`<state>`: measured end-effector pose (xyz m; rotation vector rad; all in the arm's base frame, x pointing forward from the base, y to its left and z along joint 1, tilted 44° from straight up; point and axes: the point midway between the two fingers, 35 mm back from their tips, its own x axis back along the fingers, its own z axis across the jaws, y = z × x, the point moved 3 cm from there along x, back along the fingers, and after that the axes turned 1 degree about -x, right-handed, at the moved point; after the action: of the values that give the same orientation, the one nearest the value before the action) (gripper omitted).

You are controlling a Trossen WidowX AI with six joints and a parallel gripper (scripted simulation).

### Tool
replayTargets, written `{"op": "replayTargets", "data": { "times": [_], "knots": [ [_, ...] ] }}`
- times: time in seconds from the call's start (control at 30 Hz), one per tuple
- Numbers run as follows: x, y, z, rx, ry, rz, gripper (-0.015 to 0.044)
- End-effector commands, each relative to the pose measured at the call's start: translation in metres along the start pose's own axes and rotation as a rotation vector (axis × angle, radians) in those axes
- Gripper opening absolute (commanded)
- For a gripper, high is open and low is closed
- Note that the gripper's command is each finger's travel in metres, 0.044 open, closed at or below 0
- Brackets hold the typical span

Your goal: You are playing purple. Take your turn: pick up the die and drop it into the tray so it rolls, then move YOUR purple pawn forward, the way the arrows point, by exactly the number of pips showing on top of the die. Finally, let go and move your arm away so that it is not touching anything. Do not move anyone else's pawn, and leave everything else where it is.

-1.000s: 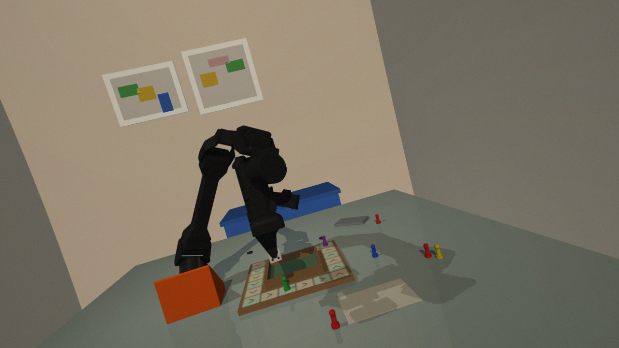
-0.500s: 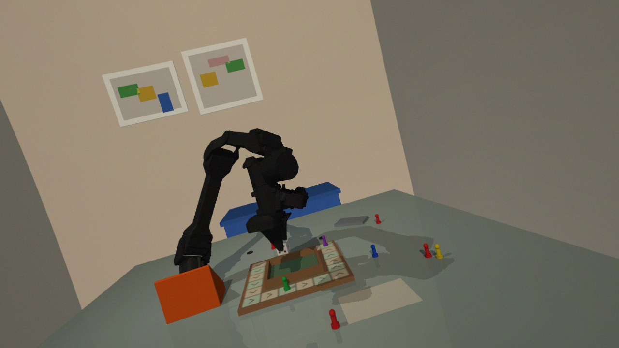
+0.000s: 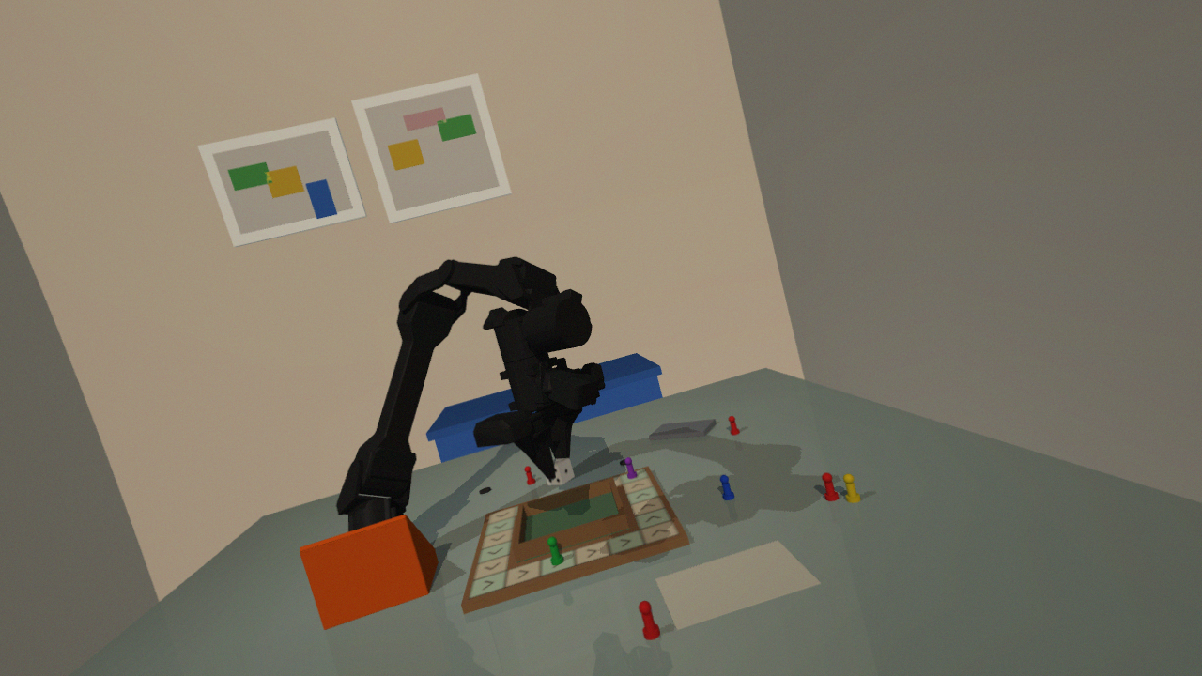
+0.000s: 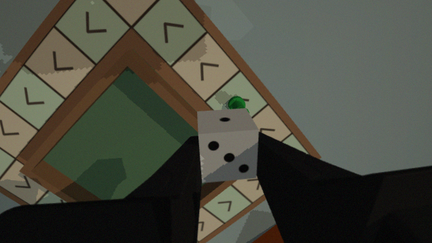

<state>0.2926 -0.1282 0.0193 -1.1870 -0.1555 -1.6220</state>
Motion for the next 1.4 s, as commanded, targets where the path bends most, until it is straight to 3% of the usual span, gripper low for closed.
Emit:
{"op": "replayTargets", "data": {
  "times": [0.0, 0.87, 1.07, 1.37],
  "knots": [
    [-0.004, -0.008, 0.011, -0.111, 0.006, 0.005, 0.0],
    [-0.026, -0.069, 0.07, -0.834, 0.011, 0.034, 0.0],
    [-0.027, -0.071, 0.072, -0.853, 0.006, 0.032, 0.0],
    [-0.038, -0.078, 0.072, -0.843, -0.192, -0.185, 0.0]
  ]
}}
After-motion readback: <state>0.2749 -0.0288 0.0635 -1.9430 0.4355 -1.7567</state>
